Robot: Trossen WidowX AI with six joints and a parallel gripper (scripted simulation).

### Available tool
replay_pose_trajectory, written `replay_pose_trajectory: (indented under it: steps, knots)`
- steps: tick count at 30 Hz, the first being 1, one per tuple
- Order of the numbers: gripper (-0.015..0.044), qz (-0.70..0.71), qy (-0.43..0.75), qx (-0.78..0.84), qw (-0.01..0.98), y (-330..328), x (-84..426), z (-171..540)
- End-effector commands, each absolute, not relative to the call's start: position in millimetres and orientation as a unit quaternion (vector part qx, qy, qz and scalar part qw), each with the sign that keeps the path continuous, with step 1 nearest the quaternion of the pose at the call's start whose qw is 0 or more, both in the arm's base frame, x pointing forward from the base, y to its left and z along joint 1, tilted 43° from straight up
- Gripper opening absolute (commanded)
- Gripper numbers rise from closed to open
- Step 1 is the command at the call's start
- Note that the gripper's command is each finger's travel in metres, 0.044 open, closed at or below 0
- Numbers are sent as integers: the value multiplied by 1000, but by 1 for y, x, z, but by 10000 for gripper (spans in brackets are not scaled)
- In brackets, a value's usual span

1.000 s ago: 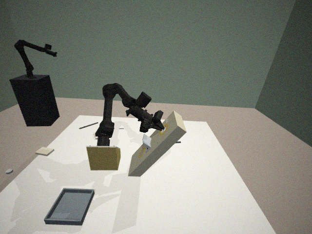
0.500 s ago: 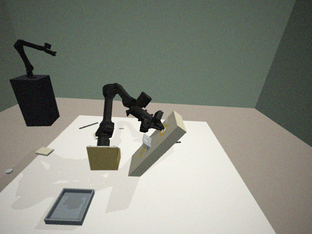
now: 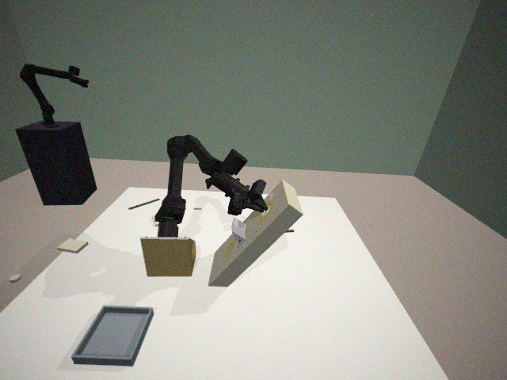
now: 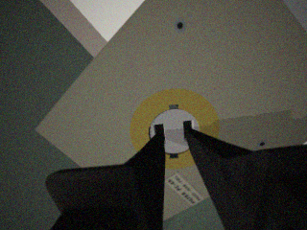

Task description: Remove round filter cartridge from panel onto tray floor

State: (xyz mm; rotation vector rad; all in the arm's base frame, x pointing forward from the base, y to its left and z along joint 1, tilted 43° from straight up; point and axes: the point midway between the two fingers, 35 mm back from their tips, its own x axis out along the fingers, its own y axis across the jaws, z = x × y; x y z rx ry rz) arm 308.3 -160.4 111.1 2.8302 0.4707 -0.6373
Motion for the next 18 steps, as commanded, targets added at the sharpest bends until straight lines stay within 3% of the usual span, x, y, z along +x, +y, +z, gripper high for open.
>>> replay_pose_trajectory:
  steps: [1,18]
  knots:
    - [99,-217,158,958,99,-161,309,110]
    - [99,-217,158,958,99,-159,317,107]
